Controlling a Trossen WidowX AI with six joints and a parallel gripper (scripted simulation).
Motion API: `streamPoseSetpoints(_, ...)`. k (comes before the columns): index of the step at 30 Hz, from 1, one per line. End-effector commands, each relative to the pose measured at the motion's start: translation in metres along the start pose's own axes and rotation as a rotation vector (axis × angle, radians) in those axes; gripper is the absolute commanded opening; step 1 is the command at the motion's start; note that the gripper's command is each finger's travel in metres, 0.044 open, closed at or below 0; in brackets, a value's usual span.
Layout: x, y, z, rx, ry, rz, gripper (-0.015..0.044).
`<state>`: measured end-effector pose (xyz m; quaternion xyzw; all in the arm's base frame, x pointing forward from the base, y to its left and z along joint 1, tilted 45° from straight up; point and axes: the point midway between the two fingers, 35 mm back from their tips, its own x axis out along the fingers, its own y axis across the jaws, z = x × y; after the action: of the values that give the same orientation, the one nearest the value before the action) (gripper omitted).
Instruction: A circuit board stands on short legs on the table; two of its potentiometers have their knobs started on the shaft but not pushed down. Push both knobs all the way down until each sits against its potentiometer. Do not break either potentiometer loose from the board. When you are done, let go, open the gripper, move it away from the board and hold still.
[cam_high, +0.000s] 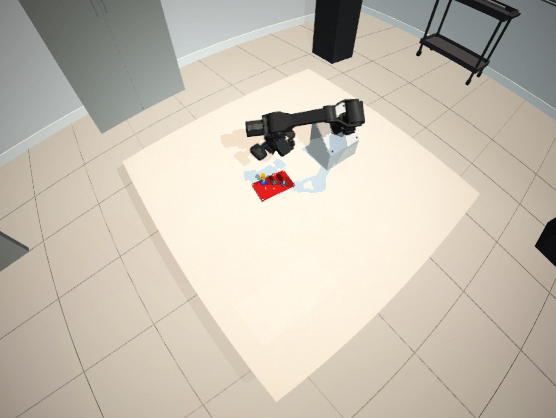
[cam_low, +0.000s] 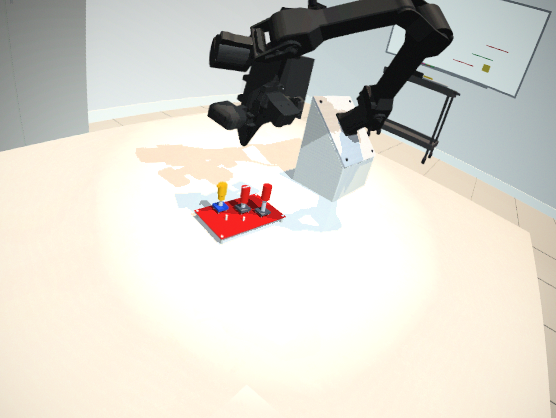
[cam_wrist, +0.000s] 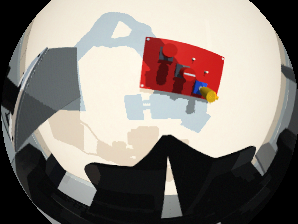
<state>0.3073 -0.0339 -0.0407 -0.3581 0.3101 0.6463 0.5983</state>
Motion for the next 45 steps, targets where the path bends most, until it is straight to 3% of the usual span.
streamPoseSetpoints(1,0.002,-0.007,0.01,-0.142,-0.041,-0.013,0.0)
streamPoseSetpoints(18,0.004,-0.034,0.048,-0.683,-0.161,-0.119,0.0)
streamPoseSetpoints(45,0.037,-0.036,0.055,-0.688,-0.163,-0.121,0.0)
